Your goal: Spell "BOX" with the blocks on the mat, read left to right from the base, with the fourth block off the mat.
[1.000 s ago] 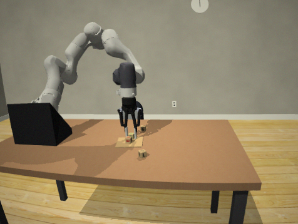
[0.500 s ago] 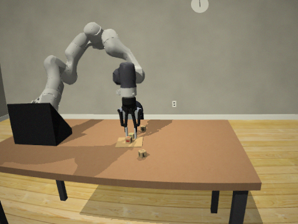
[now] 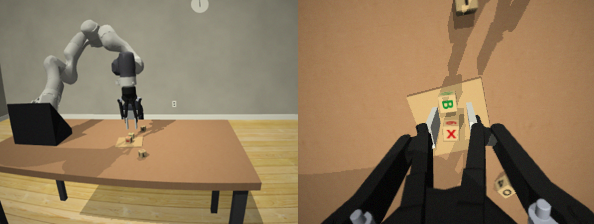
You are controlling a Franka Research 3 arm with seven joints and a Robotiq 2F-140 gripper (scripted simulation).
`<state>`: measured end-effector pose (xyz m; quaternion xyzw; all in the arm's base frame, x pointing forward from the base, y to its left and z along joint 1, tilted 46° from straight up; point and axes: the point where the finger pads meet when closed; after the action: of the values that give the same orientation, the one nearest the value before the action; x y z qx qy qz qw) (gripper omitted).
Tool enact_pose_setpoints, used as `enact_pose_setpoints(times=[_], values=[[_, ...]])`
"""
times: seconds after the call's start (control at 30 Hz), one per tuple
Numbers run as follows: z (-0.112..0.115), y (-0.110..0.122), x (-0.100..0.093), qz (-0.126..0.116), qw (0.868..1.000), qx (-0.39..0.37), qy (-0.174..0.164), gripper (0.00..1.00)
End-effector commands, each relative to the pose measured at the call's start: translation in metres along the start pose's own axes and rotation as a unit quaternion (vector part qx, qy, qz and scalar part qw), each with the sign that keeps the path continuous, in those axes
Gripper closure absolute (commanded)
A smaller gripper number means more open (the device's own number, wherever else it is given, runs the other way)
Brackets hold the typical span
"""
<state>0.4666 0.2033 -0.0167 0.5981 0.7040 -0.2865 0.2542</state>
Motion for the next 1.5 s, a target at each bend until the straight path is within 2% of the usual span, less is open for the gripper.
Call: enact_pose_setpoints(times=[0.0, 0.17, 0.33, 0.37, 1.1, 1.17, 1.3, 1.37, 1.4, 1.47], values=[[-0.003, -0.006, -0.012, -0.01, 1.0, 0.006, 0.005, 0.72], [-0.003, -0.006, -0.029, -0.01, 1.0, 0.006, 0.005, 0.72], [-0.003, -0.006, -0.033, -0.01, 1.0, 0.006, 0.005, 0.72], [-0.003, -0.006, -0.033, -0.01, 1.0, 0.006, 0.005, 0.0], [-0.002, -0.006, -0.033, -0.01, 1.0, 0.007, 0.005, 0.0], [0.009, -0.004, -0.033, -0.01, 1.0, 0.018, 0.006, 0.0], [0.05, -0.001, -0.031, -0.01, 0.998, 0.06, 0.005, 0.0], [0.054, -0.001, -0.03, -0.01, 0.998, 0.065, 0.005, 0.0], [0.054, -0.001, -0.03, -0.01, 0.998, 0.065, 0.005, 0.6], [0.054, -0.001, -0.03, -0.01, 0.998, 0.065, 0.005, 0.6]])
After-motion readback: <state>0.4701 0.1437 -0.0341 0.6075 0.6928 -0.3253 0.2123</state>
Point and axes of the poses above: the point where the finger pads meet when closed, its own x axis out along the fingers, its own y axis across the jaws, z = x × y, and after that the axes turned 10 degrees about x, right-handed
